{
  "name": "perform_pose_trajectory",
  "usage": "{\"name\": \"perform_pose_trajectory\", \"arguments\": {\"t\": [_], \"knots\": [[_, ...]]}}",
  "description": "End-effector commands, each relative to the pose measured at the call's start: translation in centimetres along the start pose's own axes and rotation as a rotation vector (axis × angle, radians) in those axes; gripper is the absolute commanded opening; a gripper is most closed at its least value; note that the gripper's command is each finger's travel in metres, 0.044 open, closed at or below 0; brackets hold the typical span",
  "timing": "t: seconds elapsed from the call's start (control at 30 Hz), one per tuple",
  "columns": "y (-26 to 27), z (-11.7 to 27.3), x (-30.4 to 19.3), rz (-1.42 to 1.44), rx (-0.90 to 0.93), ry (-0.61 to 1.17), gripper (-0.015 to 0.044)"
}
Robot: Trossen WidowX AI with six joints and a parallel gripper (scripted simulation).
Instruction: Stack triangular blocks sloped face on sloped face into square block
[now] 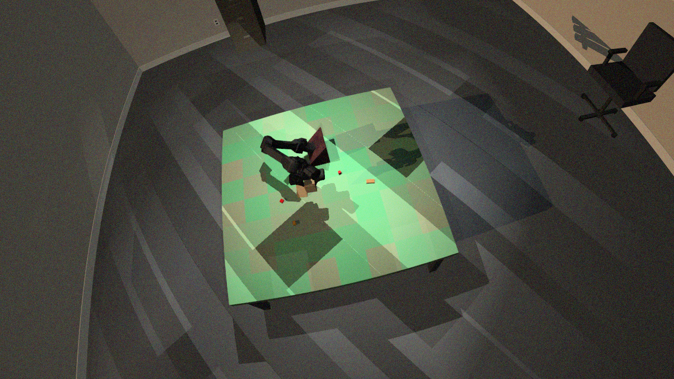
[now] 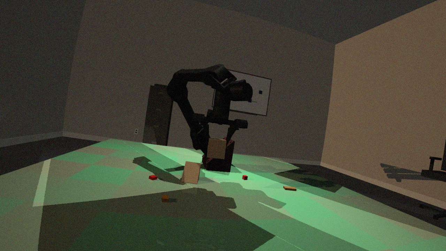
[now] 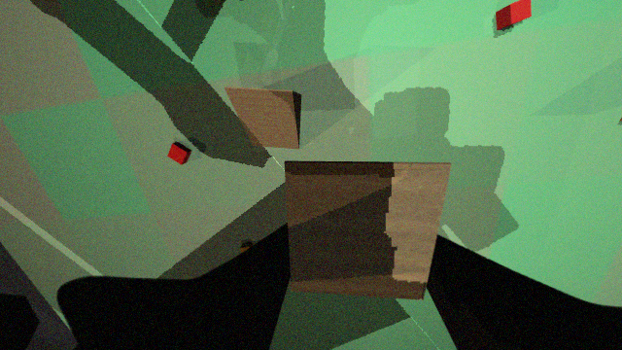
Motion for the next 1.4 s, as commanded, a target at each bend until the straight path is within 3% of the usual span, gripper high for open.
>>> {"name": "perform_pose_trajectory", "arguments": {"t": [0.0,0.43,0.7,1.37], "knots": [[1.8,0.5,-1.0,0.009,0.003,0.014,0.0000],[6.9,1.6,-3.4,0.039,0.021,0.040,0.0000],[7.0,1.7,-2.6,0.040,0.023,0.040,0.0000],[7.6,-5.4,-0.2,-0.070,0.039,-0.046,0.0000]]}}
Point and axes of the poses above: the point midway between the two fingers, 35 mm back from their tips, its own z axis back along the fingers, its own y axis across the jaws, x = y × z, the point moved 7 cm from there along z, back along the fingers, and after that the axes turned 12 degrees about -z, right-handed, at the moved point
